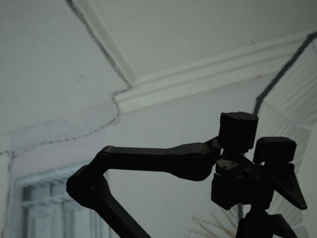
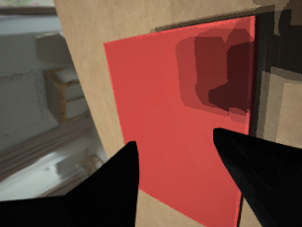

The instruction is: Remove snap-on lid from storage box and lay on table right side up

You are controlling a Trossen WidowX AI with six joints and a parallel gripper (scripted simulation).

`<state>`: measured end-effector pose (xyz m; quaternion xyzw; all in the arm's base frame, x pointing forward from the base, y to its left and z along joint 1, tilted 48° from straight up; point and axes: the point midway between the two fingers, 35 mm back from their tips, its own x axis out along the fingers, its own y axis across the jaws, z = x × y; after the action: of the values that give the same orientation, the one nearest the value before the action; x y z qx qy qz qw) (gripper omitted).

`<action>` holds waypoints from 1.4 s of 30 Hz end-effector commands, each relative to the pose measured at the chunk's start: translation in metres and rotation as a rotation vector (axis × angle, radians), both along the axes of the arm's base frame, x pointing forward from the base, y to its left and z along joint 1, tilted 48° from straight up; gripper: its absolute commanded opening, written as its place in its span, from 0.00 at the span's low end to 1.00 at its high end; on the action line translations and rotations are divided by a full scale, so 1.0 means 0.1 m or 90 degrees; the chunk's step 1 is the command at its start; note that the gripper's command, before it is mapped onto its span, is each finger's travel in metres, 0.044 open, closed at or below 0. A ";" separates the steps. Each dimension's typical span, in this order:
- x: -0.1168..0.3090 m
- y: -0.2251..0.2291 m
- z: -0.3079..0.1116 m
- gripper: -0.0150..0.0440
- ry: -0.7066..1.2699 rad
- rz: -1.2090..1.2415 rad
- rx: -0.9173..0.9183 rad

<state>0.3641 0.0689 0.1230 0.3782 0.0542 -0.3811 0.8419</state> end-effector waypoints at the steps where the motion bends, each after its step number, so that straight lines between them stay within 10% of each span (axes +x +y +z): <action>1: -0.33 0.35 -0.28 0.65 -0.027 0.016 -0.013; 42: -0.38 0.07 -0.85 0.65 -0.059 0.034 -0.018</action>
<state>0.3230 0.0785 0.0409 0.3839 0.0163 -0.3405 0.8582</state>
